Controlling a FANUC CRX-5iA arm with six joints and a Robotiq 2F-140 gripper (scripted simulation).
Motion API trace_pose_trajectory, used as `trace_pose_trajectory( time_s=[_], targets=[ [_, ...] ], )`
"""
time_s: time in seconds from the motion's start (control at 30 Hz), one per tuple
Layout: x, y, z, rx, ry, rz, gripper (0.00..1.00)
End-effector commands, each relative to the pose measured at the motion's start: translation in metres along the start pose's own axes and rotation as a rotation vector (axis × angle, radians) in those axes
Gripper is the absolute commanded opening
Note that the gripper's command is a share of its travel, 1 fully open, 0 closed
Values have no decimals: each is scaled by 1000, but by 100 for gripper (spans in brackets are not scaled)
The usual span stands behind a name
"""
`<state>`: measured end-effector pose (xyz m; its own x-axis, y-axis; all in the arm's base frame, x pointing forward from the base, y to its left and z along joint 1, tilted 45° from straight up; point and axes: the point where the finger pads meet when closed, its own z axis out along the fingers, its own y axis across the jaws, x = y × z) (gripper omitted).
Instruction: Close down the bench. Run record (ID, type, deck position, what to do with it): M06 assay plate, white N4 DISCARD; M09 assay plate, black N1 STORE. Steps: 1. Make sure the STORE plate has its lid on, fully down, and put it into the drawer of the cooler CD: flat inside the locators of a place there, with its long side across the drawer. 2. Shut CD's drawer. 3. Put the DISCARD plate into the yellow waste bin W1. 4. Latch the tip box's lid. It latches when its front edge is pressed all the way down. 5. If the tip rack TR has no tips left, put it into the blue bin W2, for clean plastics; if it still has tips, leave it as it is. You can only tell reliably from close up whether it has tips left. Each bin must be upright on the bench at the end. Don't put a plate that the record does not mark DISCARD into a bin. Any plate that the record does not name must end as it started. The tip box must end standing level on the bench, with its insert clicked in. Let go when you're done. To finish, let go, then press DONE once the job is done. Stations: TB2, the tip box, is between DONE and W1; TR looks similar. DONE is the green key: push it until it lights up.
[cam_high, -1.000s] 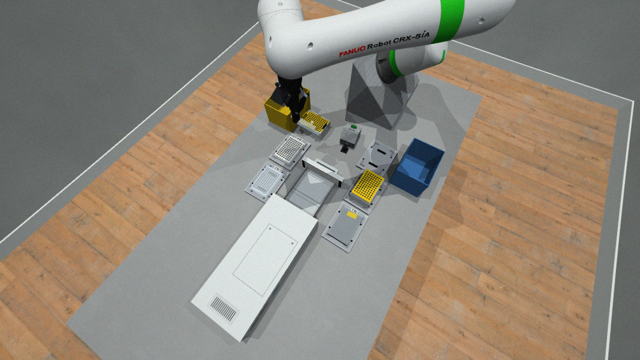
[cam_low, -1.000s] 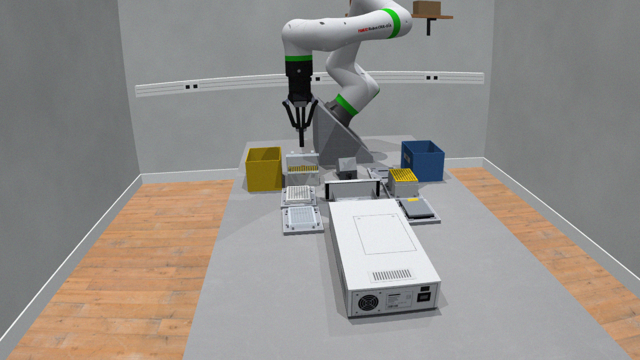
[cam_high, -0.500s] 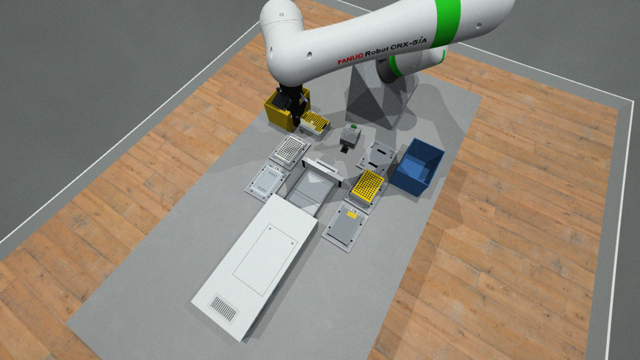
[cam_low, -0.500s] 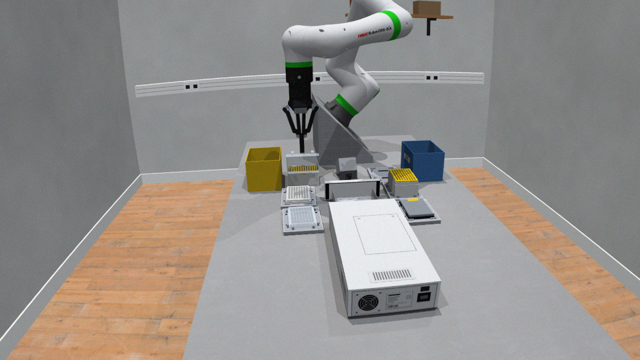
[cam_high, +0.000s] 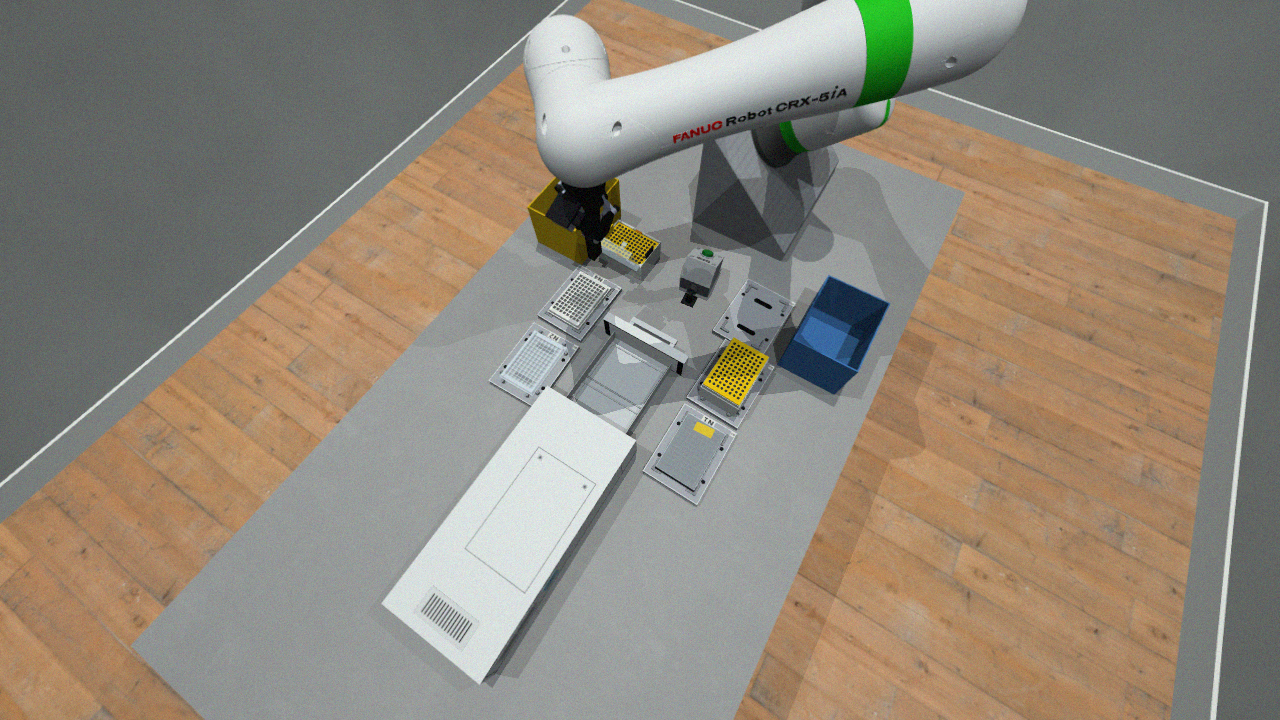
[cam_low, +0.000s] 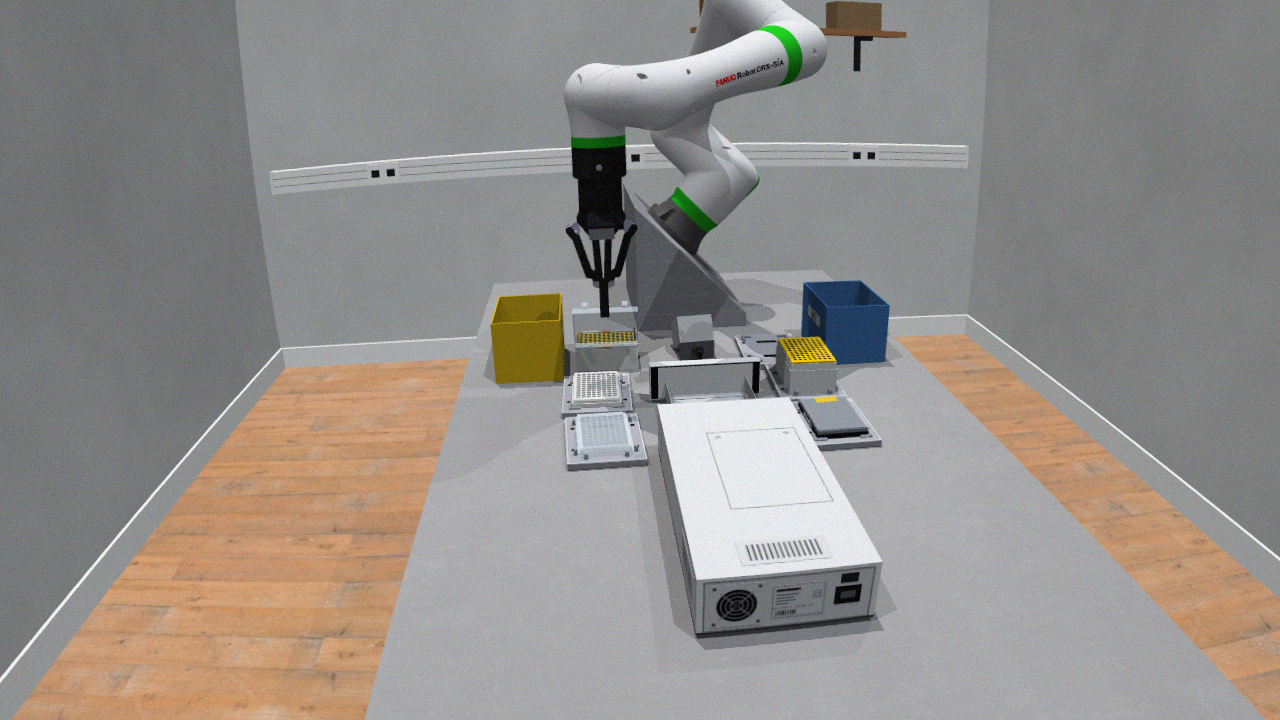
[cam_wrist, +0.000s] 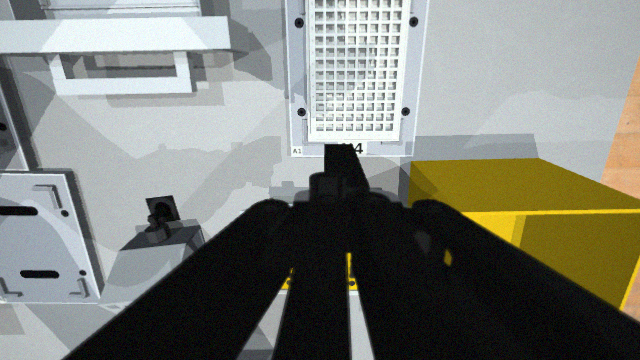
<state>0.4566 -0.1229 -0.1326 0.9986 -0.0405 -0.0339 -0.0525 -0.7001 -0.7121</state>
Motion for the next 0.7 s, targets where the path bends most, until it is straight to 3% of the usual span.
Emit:
trace_pose_trajectory(
  time_s=[0.0,0.3,0.67],
  targets=[
    [0,0,5,-1,1,0,10],
    [0,0,20,-1,1,0,10],
    [0,0,21,-1,1,0,10]
  ],
)
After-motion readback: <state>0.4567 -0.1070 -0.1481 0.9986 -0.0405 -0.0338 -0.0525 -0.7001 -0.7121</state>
